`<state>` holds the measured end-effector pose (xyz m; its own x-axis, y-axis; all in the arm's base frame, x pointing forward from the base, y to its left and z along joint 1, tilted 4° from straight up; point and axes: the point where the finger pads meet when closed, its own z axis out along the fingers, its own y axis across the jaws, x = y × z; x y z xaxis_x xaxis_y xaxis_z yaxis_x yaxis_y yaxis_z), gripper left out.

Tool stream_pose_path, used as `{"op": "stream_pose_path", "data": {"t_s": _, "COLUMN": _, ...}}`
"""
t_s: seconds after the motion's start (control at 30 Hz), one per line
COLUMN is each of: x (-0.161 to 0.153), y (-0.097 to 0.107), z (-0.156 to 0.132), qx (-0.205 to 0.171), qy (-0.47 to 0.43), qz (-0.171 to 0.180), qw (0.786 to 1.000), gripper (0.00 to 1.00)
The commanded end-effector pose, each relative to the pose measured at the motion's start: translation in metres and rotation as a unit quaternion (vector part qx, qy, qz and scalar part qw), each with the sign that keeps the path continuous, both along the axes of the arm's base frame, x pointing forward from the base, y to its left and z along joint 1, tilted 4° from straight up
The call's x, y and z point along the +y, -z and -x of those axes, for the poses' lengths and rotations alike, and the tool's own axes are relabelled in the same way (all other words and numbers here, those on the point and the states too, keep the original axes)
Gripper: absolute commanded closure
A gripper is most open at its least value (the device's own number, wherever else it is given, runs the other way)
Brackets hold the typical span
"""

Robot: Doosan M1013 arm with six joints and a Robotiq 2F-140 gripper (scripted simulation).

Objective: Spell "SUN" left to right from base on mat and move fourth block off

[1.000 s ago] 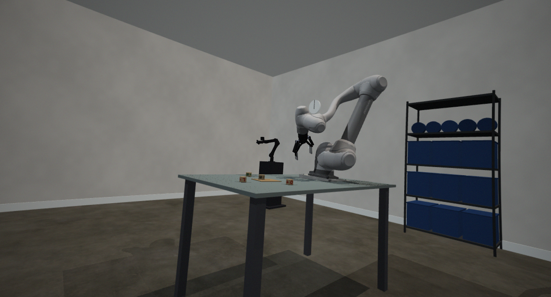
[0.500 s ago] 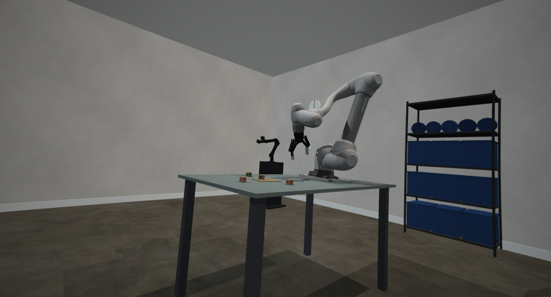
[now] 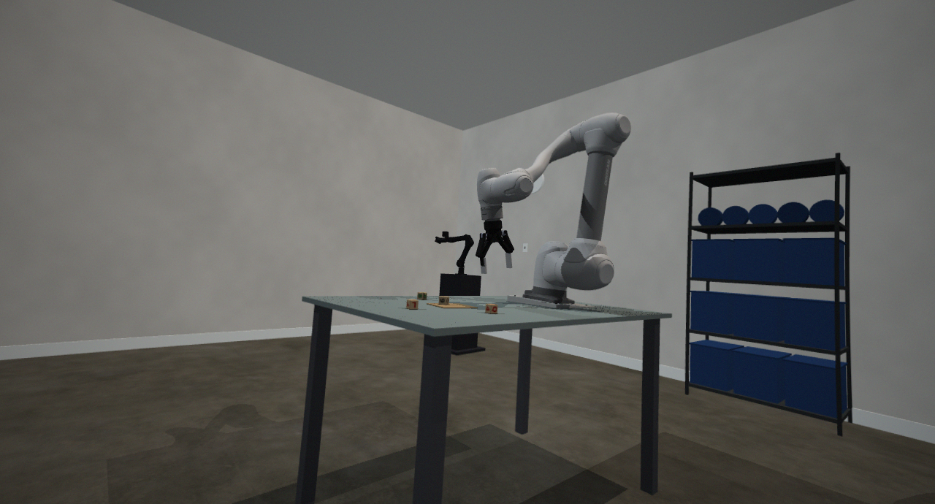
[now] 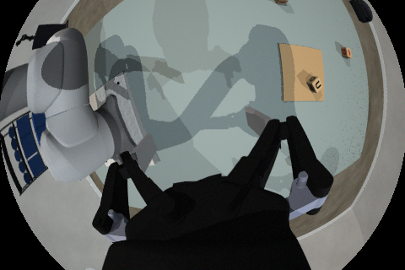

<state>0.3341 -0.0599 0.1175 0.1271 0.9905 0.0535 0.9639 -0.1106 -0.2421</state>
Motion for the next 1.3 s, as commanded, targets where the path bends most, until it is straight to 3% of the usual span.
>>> {"op": "stream_pose_path", "data": {"t_s": 0.0, "x": 0.029, "y": 0.012, "z": -0.053, "qx": -0.023, "qy": -0.006, "qz": -0.029, "qw": 0.999, "gripper": 0.00}}
{"op": "stream_pose_path", "data": {"t_s": 0.2, "x": 0.074, "y": 0.024, "z": -0.120, "qx": -0.053, "qy": -0.006, "qz": -0.068, "qw": 0.996, "gripper": 0.00}}
{"op": "stream_pose_path", "data": {"t_s": 0.27, "x": 0.074, "y": 0.024, "z": -0.120, "qx": -0.053, "qy": -0.006, "qz": -0.068, "qw": 0.996, "gripper": 0.00}}
{"op": "stream_pose_path", "data": {"t_s": 0.3, "x": 0.093, "y": 0.029, "z": -0.146, "qx": -0.064, "qy": -0.004, "qz": -0.083, "qw": 0.994, "gripper": 0.00}}
{"op": "stream_pose_path", "data": {"t_s": 0.7, "x": 0.196, "y": 0.060, "z": -0.269, "qx": -0.115, "qy": 0.012, "qz": -0.150, "qw": 0.982, "gripper": 0.00}}
{"op": "stream_pose_path", "data": {"t_s": 1.27, "x": 0.207, "y": 0.064, "z": -0.280, "qx": -0.119, "qy": 0.014, "qz": -0.156, "qw": 0.980, "gripper": 0.00}}
